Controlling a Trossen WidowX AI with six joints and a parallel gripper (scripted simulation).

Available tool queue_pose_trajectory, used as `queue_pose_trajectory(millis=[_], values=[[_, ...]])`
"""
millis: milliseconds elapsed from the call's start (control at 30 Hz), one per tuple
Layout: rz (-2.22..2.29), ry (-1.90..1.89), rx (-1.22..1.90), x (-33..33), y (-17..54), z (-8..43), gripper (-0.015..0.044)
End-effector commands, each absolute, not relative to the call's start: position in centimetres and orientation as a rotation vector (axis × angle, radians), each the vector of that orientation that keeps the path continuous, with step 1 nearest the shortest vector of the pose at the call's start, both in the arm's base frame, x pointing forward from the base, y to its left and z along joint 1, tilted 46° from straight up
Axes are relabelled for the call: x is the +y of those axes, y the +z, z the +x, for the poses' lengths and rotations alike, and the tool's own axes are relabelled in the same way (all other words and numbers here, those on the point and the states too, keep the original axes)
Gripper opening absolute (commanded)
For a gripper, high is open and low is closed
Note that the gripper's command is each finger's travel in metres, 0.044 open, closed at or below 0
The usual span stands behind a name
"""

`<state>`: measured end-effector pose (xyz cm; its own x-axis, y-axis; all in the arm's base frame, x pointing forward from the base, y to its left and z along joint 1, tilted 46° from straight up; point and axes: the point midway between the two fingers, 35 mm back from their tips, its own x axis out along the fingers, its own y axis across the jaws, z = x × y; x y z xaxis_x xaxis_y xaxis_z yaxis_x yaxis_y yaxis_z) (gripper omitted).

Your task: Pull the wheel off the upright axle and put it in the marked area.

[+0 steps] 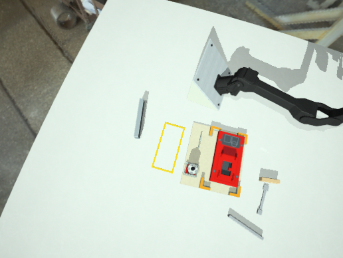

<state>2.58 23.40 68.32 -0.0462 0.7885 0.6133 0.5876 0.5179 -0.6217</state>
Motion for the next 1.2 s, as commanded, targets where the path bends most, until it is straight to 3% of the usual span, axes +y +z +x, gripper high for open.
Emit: queue_pose_trajectory(millis=[0,100,633,1167], values=[[-1.161,0.242,-1.736,23.3,68.4,2.5,0.0374],[-1.125,0.194,-1.745,21.9,69.3,1.9,0.03],[-0.763,-0.195,-1.772,7.4,74.6,-2.2,0.03],[-0.216,-0.498,-1.547,-13.1,74.7,1.0,0.03]])
